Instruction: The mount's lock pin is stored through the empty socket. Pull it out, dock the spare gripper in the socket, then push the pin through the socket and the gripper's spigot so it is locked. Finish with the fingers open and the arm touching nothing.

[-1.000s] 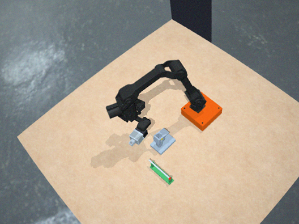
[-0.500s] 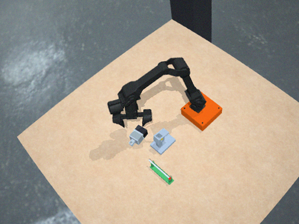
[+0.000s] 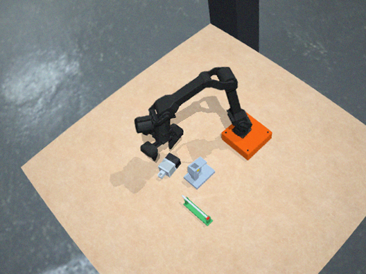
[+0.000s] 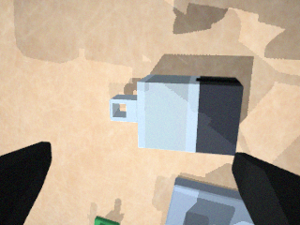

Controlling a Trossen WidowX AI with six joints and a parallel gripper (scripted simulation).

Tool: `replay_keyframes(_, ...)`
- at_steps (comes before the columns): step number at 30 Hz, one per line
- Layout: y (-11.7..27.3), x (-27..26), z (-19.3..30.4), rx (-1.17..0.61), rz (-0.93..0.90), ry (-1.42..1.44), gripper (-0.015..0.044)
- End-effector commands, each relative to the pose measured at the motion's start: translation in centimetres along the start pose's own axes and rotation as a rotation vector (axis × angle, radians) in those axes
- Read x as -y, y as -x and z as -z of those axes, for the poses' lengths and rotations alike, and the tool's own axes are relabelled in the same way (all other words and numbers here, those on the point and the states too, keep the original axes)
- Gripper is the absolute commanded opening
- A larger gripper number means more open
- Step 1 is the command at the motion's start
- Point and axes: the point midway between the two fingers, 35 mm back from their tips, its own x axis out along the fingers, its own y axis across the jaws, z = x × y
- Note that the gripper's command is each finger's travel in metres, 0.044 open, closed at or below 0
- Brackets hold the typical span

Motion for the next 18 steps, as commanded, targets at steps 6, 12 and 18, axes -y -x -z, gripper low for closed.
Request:
replay_keyframes(6,0.43,0.37,0.45,0.067,-0.176,1.094,0.044)
replay_keyframes(12,0.7,0.41,0.51,0.131,-0.21,1.414,0.044)
replay_keyframes(18,0.85,0.44,0.55,0.18,-0.219,1.648,0.044)
